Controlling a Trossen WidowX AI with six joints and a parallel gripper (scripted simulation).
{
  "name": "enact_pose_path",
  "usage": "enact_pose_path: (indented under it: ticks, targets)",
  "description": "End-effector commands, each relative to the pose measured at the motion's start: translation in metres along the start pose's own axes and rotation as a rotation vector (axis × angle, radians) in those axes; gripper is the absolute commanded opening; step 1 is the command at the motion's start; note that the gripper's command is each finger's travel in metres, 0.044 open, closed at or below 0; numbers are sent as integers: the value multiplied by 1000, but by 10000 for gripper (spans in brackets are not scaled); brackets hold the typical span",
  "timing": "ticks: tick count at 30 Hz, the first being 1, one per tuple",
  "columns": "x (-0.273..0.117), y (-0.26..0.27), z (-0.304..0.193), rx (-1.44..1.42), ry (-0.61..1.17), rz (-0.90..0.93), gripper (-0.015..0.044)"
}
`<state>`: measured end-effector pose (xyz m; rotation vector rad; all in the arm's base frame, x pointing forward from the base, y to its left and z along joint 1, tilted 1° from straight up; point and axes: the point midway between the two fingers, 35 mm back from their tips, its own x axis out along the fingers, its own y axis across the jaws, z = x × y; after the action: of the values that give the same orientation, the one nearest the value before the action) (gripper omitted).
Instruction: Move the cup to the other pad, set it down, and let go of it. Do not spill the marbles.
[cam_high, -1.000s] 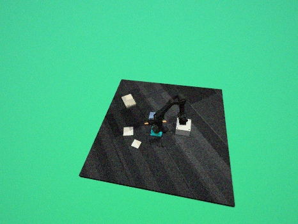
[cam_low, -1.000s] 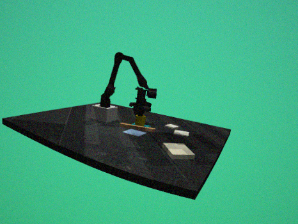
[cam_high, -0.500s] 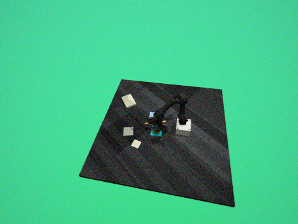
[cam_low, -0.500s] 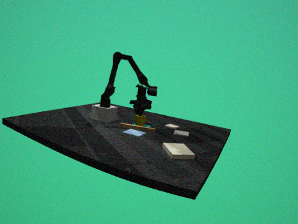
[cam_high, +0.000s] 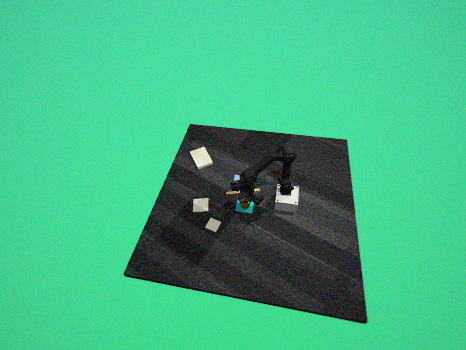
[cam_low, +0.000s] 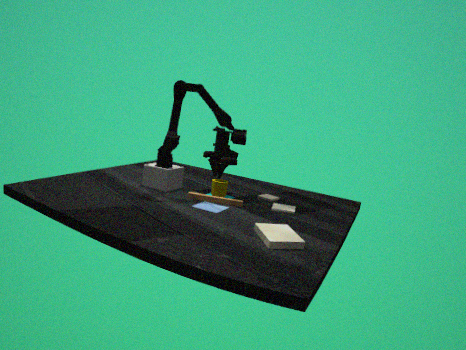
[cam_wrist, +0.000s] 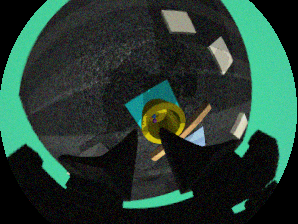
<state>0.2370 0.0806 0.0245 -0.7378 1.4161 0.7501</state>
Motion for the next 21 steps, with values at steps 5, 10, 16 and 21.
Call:
enact_pose_path:
  ticks: [5, 10, 16, 21]
  targets:
    - [-10, 0, -1, 2, -4, -1, 147]
    - [-6, 0, -1, 1, -1, -1, 278]
    - [-10, 0, 0, 2, -1, -1, 435]
    - [-28, -1, 1, 2, -2, -1, 440]
